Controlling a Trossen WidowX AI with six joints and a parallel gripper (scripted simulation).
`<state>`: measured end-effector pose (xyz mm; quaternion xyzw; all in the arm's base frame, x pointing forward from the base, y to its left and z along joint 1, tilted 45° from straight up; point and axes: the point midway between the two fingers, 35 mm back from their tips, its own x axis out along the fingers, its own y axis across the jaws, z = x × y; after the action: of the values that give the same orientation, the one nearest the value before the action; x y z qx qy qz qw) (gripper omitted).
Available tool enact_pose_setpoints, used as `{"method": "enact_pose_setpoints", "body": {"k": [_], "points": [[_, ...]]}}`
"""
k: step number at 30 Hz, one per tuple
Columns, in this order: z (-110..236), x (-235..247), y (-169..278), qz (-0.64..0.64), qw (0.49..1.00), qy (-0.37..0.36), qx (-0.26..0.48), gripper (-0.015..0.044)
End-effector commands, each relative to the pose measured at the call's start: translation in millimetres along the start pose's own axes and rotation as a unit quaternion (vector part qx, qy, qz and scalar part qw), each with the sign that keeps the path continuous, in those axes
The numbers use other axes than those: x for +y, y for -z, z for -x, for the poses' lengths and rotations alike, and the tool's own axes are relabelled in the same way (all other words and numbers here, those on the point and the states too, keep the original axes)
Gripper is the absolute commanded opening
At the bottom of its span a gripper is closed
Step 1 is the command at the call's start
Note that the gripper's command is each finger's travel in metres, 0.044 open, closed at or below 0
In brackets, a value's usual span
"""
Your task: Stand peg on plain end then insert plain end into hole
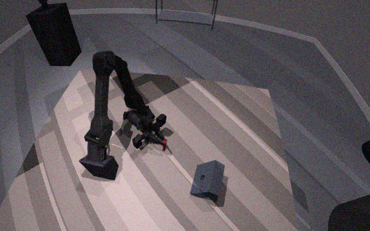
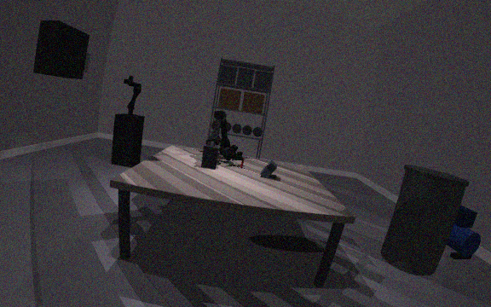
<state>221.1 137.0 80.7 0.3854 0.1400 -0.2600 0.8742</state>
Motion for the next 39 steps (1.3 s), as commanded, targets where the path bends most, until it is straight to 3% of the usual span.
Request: {"method": "enact_pose_setpoints", "body": {"k": [1,4,30,39], "points": [[0.0,0.0,0.0,0.000,1.000,0.000,0.000,0.0056],[0.1,0.0,0.0,0.000,1.000,0.000,0.000,0.0130],[0.1,0.0,0.0,0.000,1.000,0.000,0.000,0.0130],[0.1,0.0,0.0,0.000,1.000,0.000,0.000,0.0366]]}}
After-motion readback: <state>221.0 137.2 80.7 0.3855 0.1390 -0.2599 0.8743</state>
